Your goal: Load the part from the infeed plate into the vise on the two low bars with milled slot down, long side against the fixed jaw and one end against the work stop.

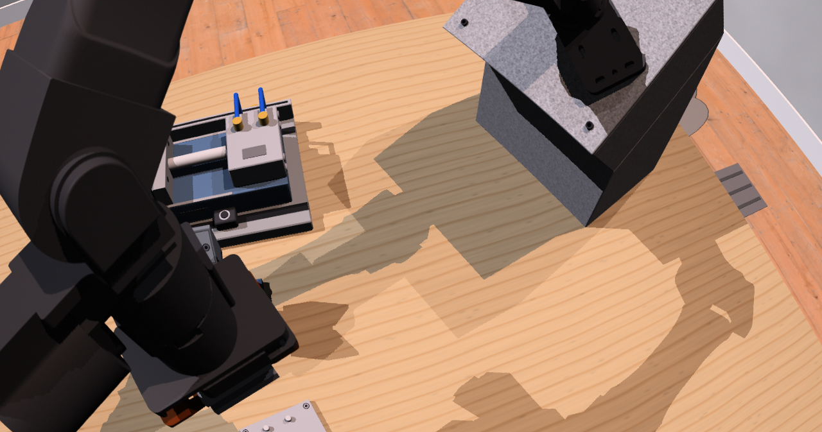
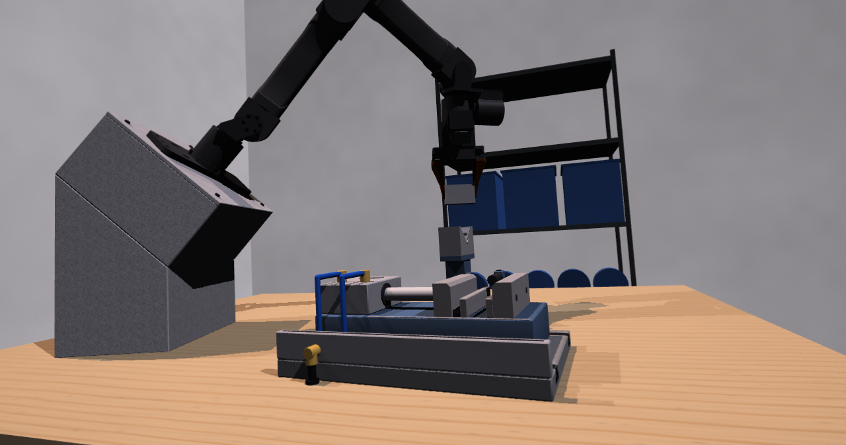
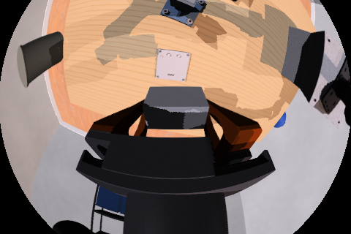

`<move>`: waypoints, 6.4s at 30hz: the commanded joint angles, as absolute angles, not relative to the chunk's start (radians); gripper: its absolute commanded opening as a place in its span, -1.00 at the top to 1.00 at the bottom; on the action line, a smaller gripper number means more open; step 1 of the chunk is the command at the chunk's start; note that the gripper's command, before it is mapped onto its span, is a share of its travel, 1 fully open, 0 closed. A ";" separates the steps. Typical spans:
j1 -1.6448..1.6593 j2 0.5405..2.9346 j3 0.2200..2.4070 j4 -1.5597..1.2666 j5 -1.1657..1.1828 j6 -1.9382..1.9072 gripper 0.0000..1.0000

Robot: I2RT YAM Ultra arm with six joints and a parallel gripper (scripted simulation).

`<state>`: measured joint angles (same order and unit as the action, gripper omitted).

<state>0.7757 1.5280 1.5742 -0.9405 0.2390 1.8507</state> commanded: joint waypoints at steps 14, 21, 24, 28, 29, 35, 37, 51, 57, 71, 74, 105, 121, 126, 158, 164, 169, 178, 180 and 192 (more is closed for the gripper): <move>0.741 1.479 1.575 -0.938 0.218 1.661 1.00; 0.722 1.476 1.558 -0.936 0.207 1.556 1.00; 0.713 1.474 1.545 -0.936 0.200 1.506 1.00; 0.707 1.472 1.554 -0.932 0.198 1.472 1.00; 0.703 1.471 1.545 -0.932 0.193 1.452 1.00; 0.683 1.467 1.530 -0.929 0.181 1.342 1.00; 0.677 1.463 1.541 -0.931 0.178 1.303 1.00; 0.631 1.452 1.516 -0.918 0.149 1.050 1.00; 0.607 1.446 1.502 -0.913 0.134 0.914 1.00; 0.555 1.430 1.493 -0.913 0.101 0.627 1.00; 0.542 1.428 1.478 -0.902 0.093 0.553 1.00; 0.422 1.392 1.447 -0.894 0.014 -0.112 1.00; 0.363 1.377 1.414 -0.882 -0.025 -0.430 1.00; 0.345 1.371 1.409 -0.878 -0.037 -0.535 1.00; 0.258 1.346 1.394 -0.872 -0.097 -1.008 1.00; 0.249 1.345 1.376 -0.863 -0.104 -1.057 1.00; 0.238 1.342 1.380 -0.865 -0.111 -1.112 1.00; 0.224 1.338 1.366 -0.862 -0.121 -1.190 1.00; 0.222 1.338 1.363 -0.861 -0.122 -1.197 1.00; 0.211 1.333 1.385 -0.859 -0.130 -1.258 1.00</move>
<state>0.2260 1.3731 1.3693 -0.8658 -0.1120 -1.2301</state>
